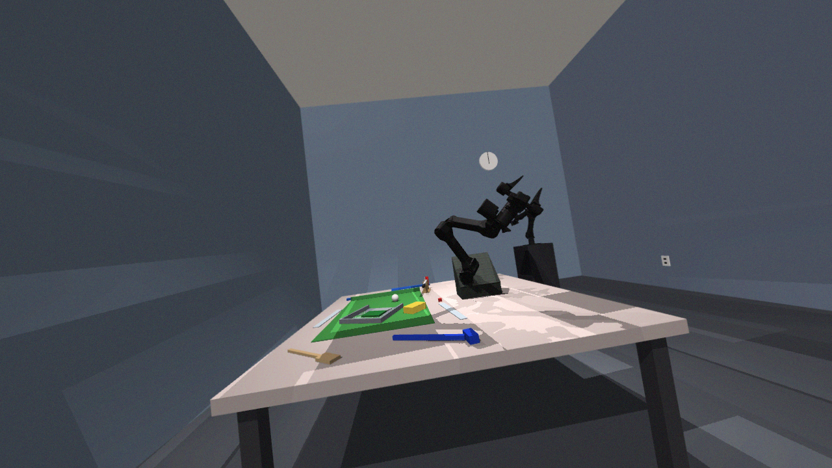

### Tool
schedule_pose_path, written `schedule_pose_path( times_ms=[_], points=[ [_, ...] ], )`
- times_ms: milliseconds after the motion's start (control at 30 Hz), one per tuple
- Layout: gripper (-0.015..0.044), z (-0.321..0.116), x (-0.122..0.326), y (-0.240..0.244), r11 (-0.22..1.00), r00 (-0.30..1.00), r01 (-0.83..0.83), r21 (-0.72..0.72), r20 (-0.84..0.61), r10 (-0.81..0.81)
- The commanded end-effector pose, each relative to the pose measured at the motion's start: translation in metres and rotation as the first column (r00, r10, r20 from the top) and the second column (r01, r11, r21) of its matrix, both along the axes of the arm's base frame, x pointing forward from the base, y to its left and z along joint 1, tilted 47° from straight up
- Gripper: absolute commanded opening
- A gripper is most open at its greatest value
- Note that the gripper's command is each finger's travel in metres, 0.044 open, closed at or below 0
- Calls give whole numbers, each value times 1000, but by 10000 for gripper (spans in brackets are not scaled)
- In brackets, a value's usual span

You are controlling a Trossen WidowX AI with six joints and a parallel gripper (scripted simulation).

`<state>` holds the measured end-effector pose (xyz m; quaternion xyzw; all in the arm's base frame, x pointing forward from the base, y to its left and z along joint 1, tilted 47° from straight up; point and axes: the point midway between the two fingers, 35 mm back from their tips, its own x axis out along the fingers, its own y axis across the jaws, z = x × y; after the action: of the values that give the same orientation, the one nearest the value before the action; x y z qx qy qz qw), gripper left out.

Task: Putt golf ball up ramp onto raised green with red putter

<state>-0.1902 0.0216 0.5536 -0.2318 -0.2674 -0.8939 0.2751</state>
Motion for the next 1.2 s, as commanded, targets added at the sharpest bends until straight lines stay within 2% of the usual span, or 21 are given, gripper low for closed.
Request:
schedule_pose_path(
  times_ms=[0,133,300,567,867,1167],
  points=[
    [426,0,0,1,1000,1000,3,-1,1,-3],
    [440,-3,-8,21,997,997,69,-25,19,-68],
    [440,-11,-19,75,969,971,233,-82,68,-228],
    [440,-29,-3,162,844,857,513,-156,147,-494],
    [440,-59,56,257,585,626,780,-224,258,-736],
    [440,-97,153,326,233,324,936,-265,385,-864]
  ],
)
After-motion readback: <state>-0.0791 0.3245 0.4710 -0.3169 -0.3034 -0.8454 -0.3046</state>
